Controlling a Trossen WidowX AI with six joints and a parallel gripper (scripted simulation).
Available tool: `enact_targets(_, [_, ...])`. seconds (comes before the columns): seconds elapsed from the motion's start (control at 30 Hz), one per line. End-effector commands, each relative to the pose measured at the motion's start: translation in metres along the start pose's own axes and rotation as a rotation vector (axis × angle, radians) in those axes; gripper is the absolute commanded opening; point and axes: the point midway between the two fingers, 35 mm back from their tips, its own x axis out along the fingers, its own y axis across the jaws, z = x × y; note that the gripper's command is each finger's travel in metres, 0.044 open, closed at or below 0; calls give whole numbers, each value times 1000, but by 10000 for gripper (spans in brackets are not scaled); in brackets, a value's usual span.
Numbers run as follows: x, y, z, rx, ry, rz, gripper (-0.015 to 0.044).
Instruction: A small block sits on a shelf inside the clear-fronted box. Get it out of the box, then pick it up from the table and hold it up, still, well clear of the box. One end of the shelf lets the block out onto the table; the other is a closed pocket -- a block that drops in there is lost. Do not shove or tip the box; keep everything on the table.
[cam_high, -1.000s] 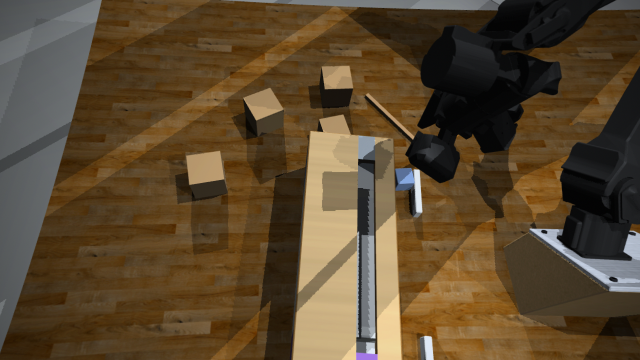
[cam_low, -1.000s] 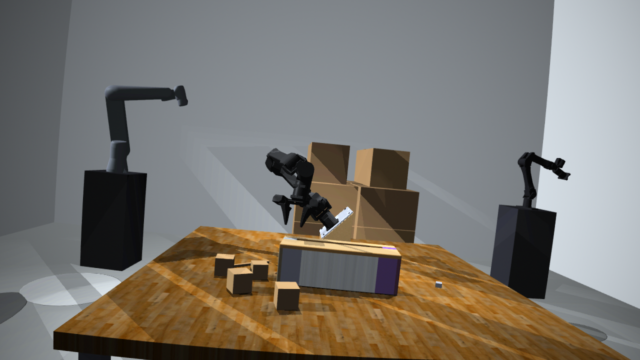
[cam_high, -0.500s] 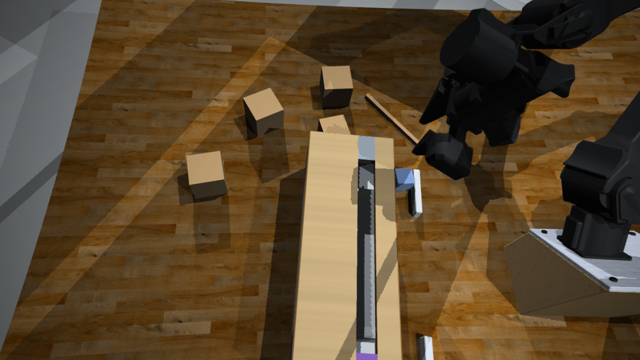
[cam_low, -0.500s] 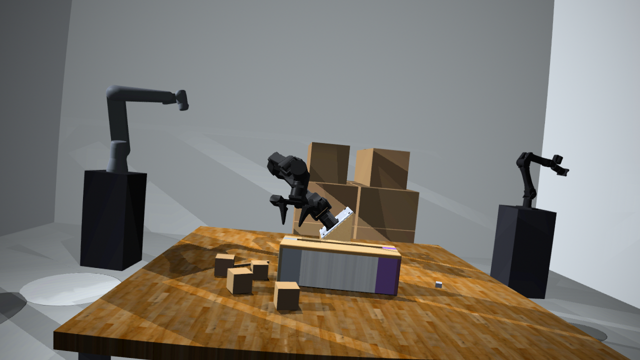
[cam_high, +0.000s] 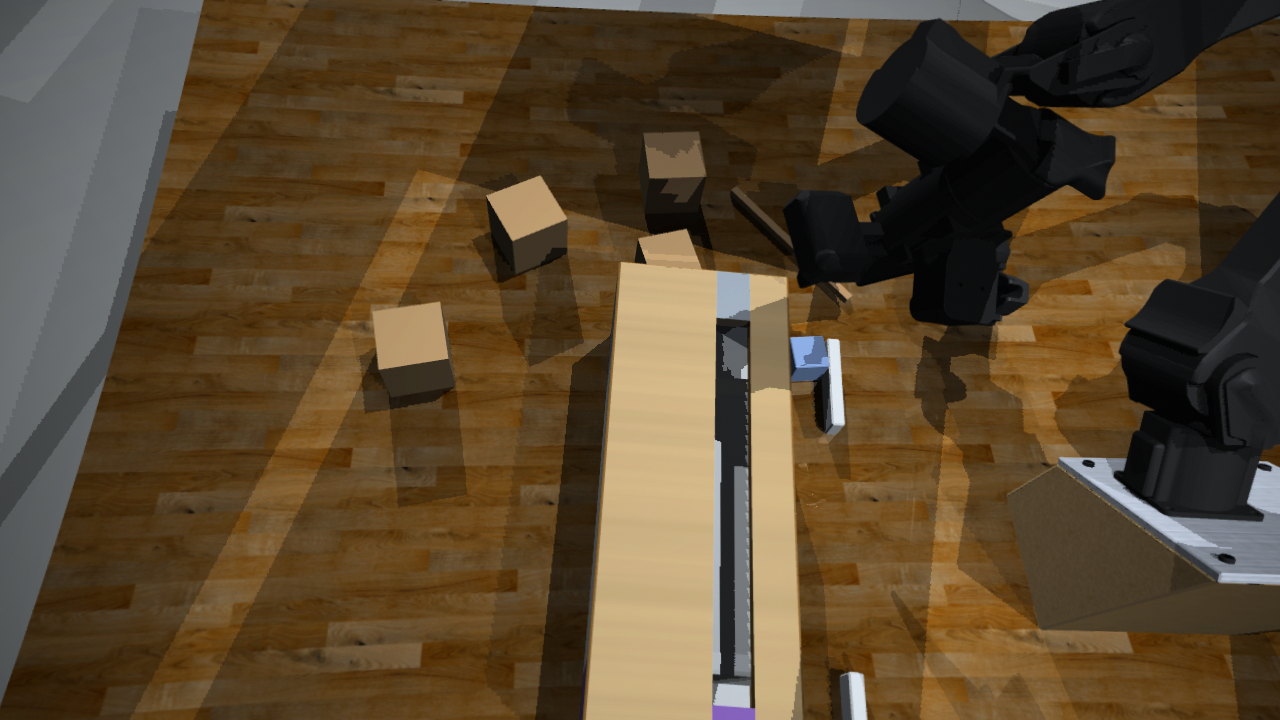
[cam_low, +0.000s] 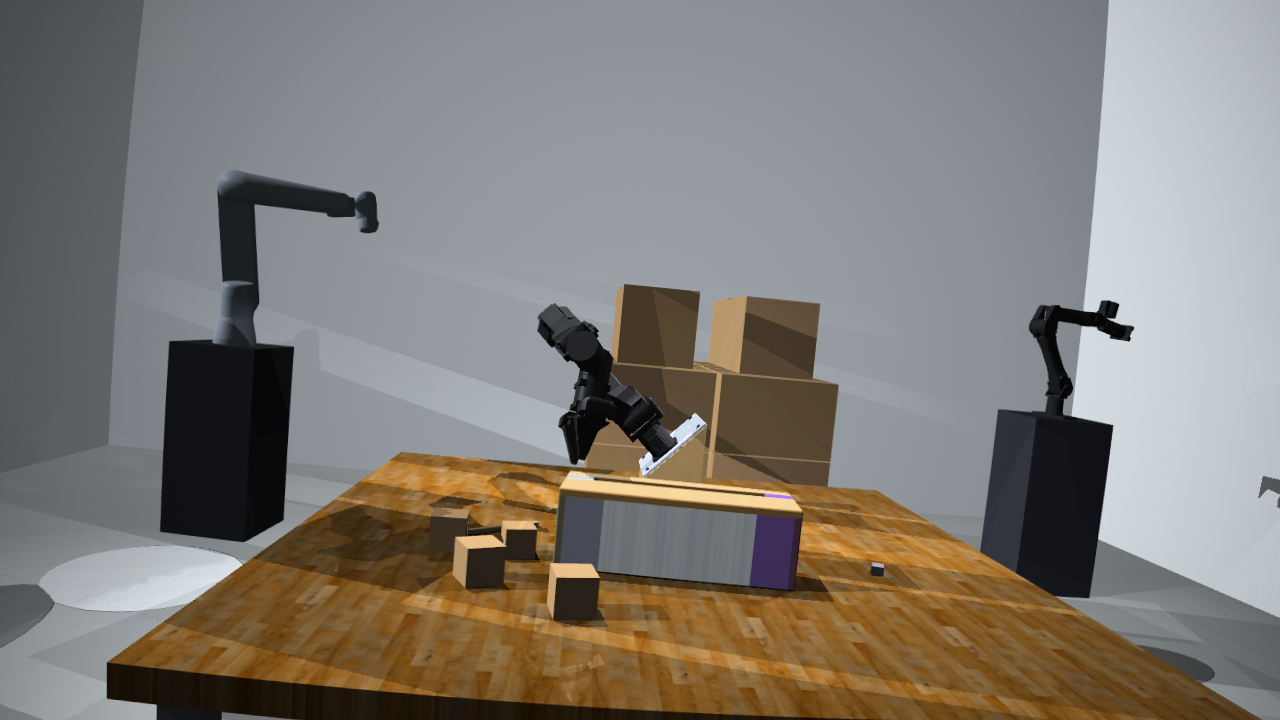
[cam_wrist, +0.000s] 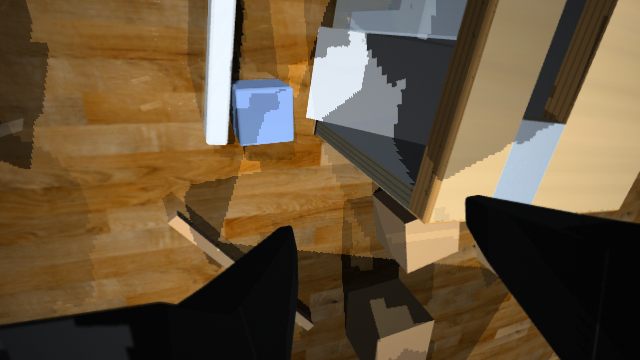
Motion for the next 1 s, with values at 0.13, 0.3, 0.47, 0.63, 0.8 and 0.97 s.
enact_targets(0.13, [23,10,6,1201,-36,42,285])
enact_targets(0.3, [28,11,9,1522,-38,53,285])
enact_targets(0.47, [34,14,13,1840,-40,71,285])
enact_targets(0.63, [38,16,17,2158,-38,91,285])
enact_targets(0.8, [43,18,20,2475,-32,112,285])
enact_targets(0.97, [47,19,23,2793,-24,133,285])
